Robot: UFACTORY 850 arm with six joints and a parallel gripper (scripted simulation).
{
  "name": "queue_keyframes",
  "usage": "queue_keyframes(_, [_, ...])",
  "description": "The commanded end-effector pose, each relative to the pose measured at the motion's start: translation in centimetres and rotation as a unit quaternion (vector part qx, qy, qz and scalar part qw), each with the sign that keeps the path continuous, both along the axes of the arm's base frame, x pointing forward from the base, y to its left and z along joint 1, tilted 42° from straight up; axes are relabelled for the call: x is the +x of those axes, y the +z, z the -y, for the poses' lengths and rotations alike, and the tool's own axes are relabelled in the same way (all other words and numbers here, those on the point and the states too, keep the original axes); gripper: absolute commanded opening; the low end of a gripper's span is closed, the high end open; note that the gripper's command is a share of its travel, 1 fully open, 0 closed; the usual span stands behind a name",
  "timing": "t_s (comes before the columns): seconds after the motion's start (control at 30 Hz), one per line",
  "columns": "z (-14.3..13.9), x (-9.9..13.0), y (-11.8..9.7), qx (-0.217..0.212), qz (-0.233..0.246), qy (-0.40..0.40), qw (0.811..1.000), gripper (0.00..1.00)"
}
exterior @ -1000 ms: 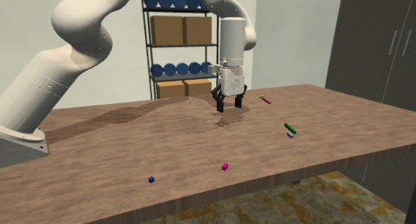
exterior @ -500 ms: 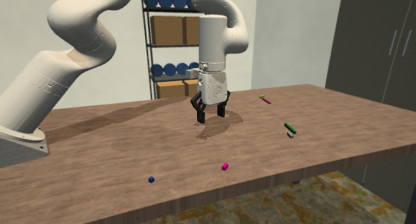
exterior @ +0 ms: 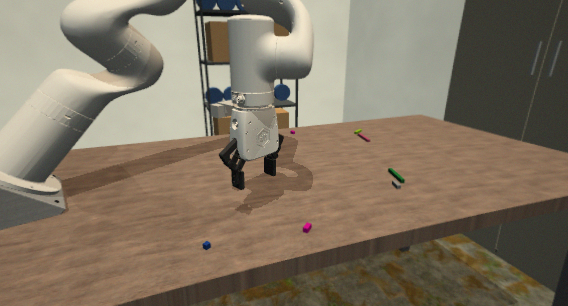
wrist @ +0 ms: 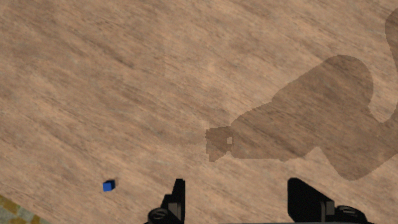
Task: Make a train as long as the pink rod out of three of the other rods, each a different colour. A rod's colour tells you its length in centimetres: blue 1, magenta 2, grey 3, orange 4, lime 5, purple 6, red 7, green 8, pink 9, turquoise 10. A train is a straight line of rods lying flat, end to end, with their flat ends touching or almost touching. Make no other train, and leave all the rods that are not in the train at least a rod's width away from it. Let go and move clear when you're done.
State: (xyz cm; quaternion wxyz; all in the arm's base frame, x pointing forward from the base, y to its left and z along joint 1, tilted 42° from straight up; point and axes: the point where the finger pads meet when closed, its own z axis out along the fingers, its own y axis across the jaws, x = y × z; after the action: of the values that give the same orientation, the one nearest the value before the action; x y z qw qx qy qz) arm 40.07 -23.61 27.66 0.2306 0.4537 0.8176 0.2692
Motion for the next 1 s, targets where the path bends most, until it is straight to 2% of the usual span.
queue_keyframes(0.0, [2.5,-2.1,-2.6,-0.009,0.010,0.011,1.000,1.00])
queue_keyframes(0.2, [5.9,-5.4,-6.3,-0.023,0.015,0.028,0.999,1.00])
queue_keyframes(0.33, [7.6,-7.0,-8.1,-0.030,0.017,0.036,0.999,1.00])
queue_keyframes(0.7, [8.4,-7.8,-9.1,-0.033,0.019,0.040,0.998,1.00])
queue_keyframes(0.73, [8.4,-7.8,-9.1,-0.033,0.019,0.040,0.998,0.24])
queue_keyframes(0.97, [8.4,-7.8,-9.1,-0.033,0.019,0.040,0.998,0.24])
